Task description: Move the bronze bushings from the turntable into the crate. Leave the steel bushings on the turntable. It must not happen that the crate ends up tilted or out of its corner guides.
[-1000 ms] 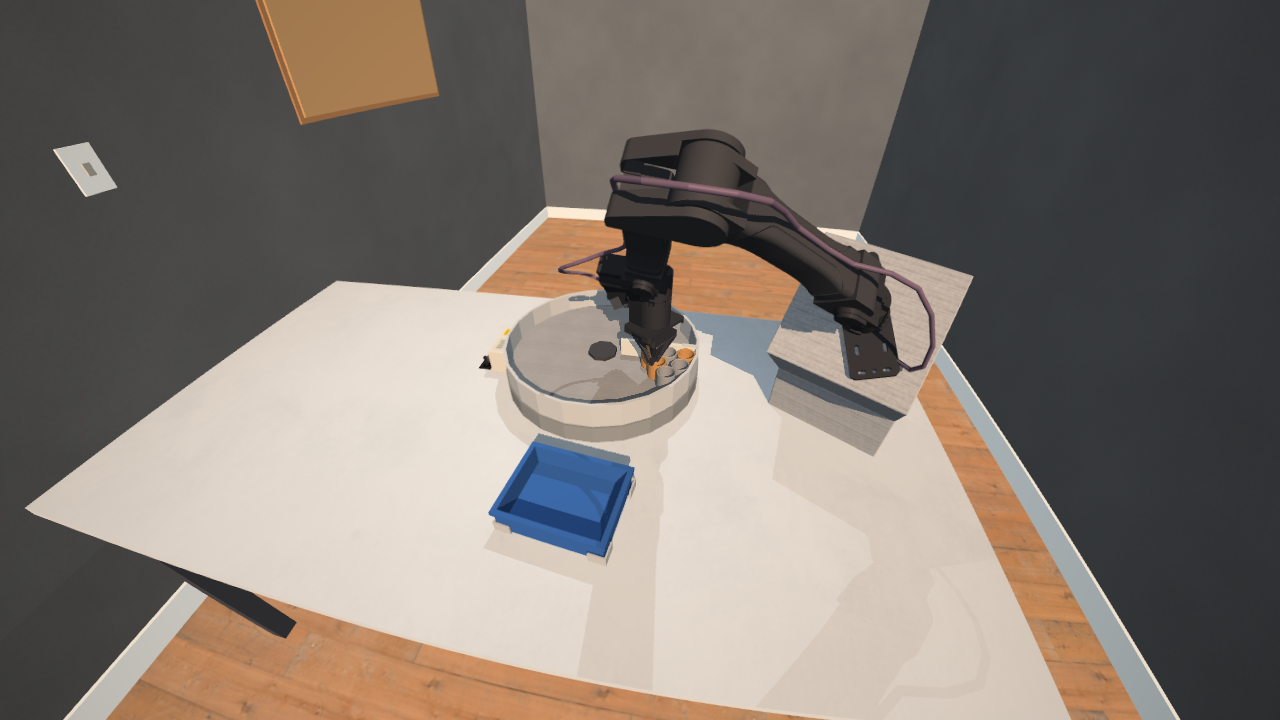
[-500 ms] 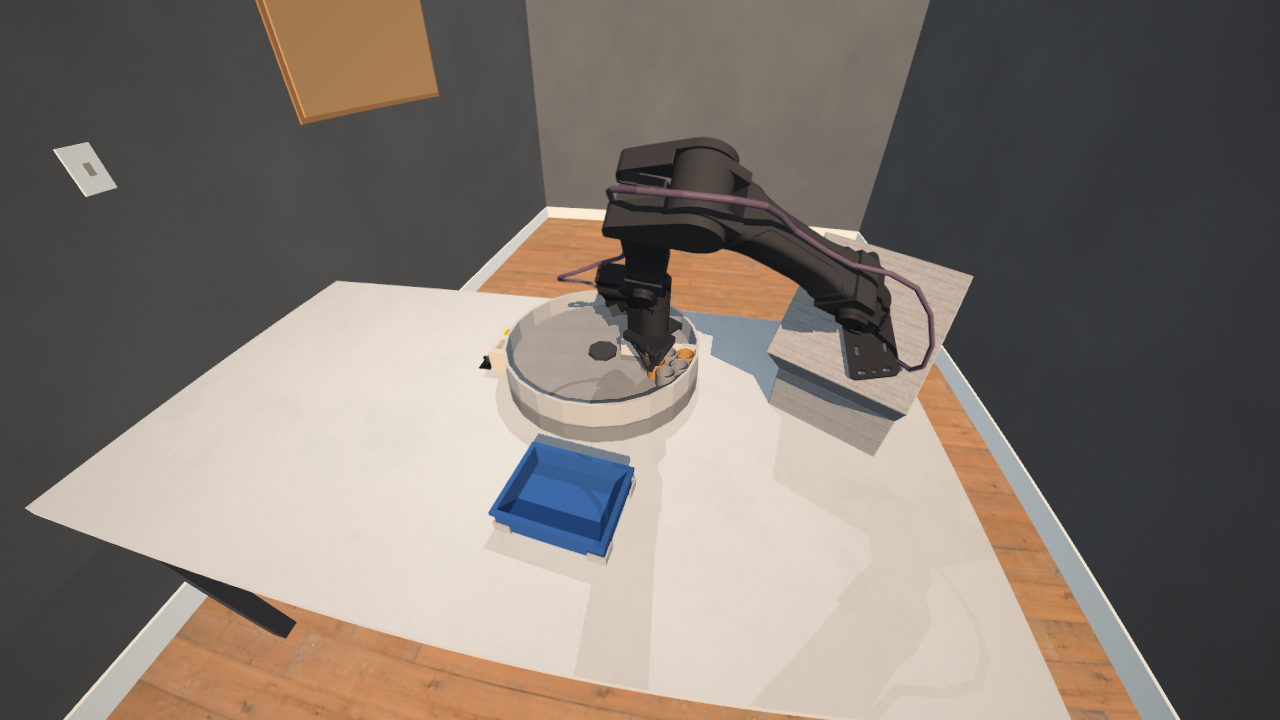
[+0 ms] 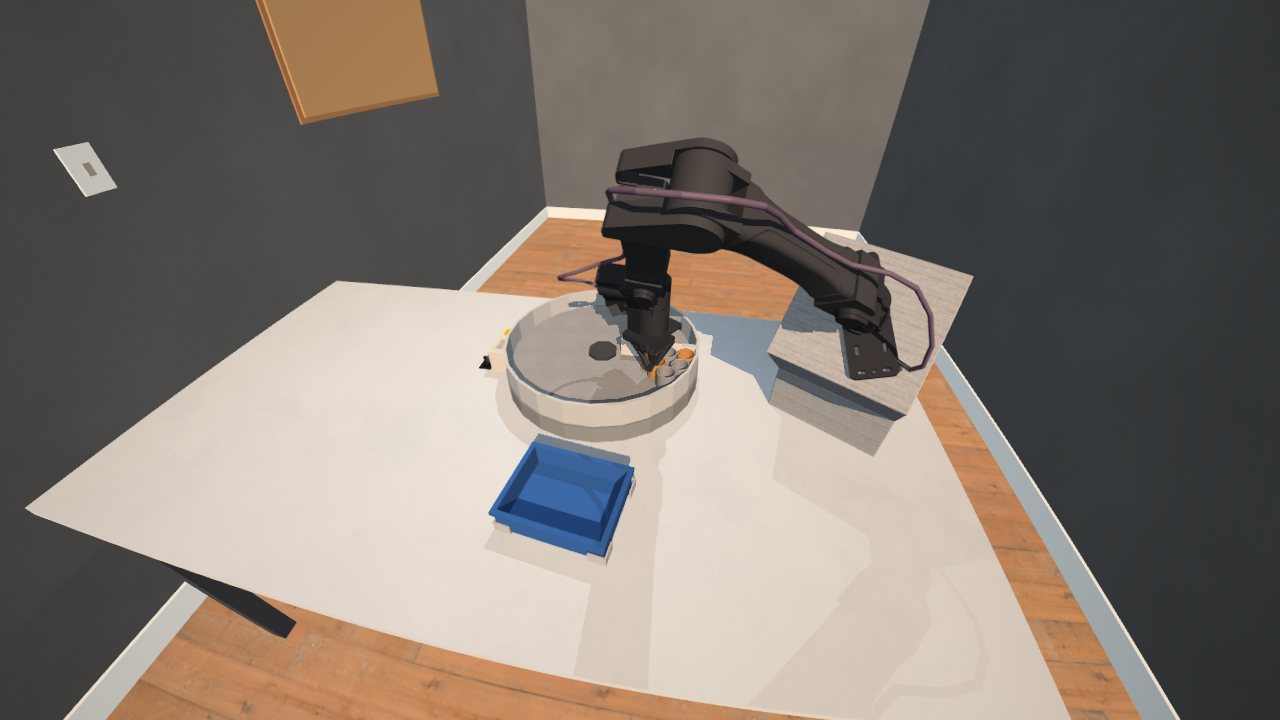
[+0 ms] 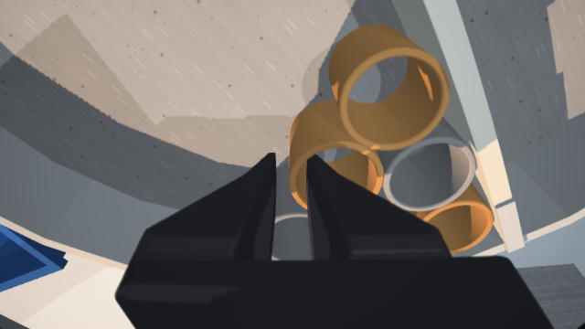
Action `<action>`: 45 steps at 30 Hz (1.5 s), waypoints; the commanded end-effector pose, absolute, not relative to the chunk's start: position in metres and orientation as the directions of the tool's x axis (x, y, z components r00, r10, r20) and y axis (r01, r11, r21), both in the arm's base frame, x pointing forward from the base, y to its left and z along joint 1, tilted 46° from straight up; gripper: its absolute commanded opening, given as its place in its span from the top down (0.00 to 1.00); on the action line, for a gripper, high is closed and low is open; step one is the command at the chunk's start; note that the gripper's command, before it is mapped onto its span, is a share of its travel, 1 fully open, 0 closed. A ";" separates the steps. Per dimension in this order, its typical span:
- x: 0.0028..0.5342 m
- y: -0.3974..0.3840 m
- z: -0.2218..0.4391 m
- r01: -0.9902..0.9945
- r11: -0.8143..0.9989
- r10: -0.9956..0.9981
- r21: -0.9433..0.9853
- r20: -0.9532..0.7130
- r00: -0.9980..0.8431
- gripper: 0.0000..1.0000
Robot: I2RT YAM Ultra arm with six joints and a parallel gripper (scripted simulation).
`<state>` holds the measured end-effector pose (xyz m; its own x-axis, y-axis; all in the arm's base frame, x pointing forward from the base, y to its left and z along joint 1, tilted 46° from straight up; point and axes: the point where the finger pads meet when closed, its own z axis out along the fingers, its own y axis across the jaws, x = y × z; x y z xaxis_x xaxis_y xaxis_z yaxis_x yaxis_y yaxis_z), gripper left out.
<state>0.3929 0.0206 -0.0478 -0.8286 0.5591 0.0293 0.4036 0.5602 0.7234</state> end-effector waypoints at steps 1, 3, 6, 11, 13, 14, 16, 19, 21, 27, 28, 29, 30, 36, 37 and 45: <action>0.384 0.015 -0.057 0.433 0.551 0.579 0.713 0.047 -0.814 0.85; 0.384 0.015 -0.057 0.433 0.551 0.579 0.713 0.047 -0.814 0.85; 0.384 0.015 -0.057 0.433 0.551 0.579 0.713 0.047 -0.814 0.85; 0.384 0.015 -0.057 0.433 0.551 0.579 0.713 0.047 -0.814 0.85; 0.384 0.015 -0.057 0.433 0.551 0.579 0.713 0.047 -0.814 0.85; 0.384 0.015 -0.057 0.433 0.551 0.579 0.713 0.047 -0.814 0.85; 0.384 0.015 -0.057 0.433 0.551 0.579 0.713 0.047 -0.814 0.85; 0.384 0.015 -0.057 0.433 0.551 0.579 0.713 0.047 -0.814 0.85; 0.384 0.015 -0.057 0.434 0.551 0.579 0.713 0.048 -0.814 0.85; 0.384 0.022 -0.061 0.432 0.556 0.569 0.710 0.054 -0.820 0.85; 0.384 0.021 -0.061 0.435 0.553 0.573 0.711 0.054 -0.818 0.85; 0.384 0.021 -0.061 0.435 0.553 0.573 0.710 0.054 -0.818 0.85; 0.385 0.021 -0.061 0.435 0.553 0.574 0.710 0.054 -0.817 0.85; 0.385 0.021 -0.062 0.434 0.554 0.572 0.710 0.053 -0.818 0.85; 0.385 0.021 -0.062 0.434 0.554 0.572 0.710 0.053 -0.818 0.85; 0.385 0.021 -0.062 0.434 0.554 0.572 0.711 0.053 -0.818 0.85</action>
